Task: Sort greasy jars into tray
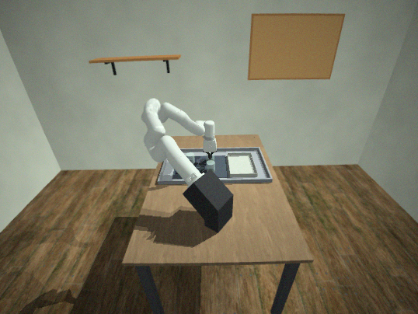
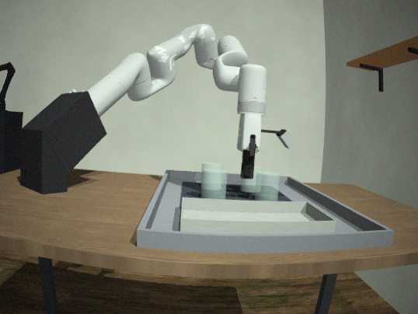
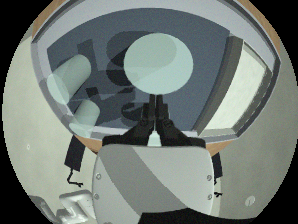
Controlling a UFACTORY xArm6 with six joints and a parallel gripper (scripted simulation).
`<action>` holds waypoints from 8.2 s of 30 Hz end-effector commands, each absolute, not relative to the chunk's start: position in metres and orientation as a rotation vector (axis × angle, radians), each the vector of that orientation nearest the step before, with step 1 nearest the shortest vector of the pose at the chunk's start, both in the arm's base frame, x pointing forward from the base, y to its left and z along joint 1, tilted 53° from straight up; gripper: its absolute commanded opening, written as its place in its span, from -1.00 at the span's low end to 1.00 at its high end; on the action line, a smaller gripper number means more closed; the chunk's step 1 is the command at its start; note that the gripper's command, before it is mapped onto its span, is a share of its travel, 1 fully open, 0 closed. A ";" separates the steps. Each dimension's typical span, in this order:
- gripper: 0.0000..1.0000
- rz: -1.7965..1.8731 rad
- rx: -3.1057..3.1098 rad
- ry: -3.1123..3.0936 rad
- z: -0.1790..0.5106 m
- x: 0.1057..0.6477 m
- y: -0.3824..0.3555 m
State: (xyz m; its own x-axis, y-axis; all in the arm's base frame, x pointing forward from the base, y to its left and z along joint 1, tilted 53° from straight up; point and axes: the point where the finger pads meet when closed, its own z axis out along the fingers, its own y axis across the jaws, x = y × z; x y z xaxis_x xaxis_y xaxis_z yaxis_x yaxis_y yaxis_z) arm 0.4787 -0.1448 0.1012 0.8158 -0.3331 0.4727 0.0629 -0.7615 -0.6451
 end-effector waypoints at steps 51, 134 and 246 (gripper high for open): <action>-1.00 -0.769 -2.324 0.198 0.105 0.484 -0.148; -1.00 -0.769 -2.324 0.198 0.112 0.490 -0.153; -1.00 -0.769 -2.324 0.198 0.100 0.475 -0.144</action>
